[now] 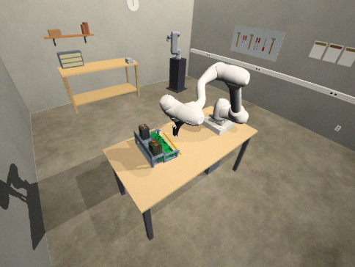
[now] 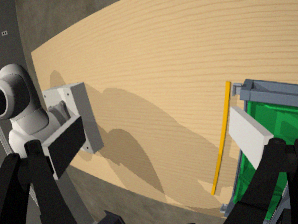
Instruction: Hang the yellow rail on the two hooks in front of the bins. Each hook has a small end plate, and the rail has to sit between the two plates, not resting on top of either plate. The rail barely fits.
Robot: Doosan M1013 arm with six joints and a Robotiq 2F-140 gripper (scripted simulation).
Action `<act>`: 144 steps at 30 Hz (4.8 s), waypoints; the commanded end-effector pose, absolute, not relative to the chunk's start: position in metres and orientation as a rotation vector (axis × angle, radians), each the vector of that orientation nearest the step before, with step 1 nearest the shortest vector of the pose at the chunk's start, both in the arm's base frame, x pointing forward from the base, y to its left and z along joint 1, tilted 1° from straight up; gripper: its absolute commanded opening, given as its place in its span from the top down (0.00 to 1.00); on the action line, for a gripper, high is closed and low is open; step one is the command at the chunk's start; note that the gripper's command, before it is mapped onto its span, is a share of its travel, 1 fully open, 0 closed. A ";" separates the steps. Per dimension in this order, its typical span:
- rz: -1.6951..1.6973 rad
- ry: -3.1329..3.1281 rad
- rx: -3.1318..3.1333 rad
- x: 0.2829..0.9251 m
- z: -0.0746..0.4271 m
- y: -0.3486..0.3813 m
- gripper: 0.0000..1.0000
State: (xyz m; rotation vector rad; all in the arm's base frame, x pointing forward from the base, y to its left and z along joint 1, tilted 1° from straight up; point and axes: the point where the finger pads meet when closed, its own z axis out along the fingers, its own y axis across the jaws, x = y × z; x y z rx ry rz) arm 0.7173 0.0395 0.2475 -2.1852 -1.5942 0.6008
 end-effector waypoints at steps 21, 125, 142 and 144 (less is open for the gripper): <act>0.573 -1.470 -2.361 0.710 0.257 0.035 0.00; 0.000 0.000 -3.142 0.650 0.322 0.000 0.00; 0.001 -0.315 -3.128 0.648 0.281 -0.028 0.00; 0.001 -0.315 -3.128 0.648 0.281 -0.028 0.00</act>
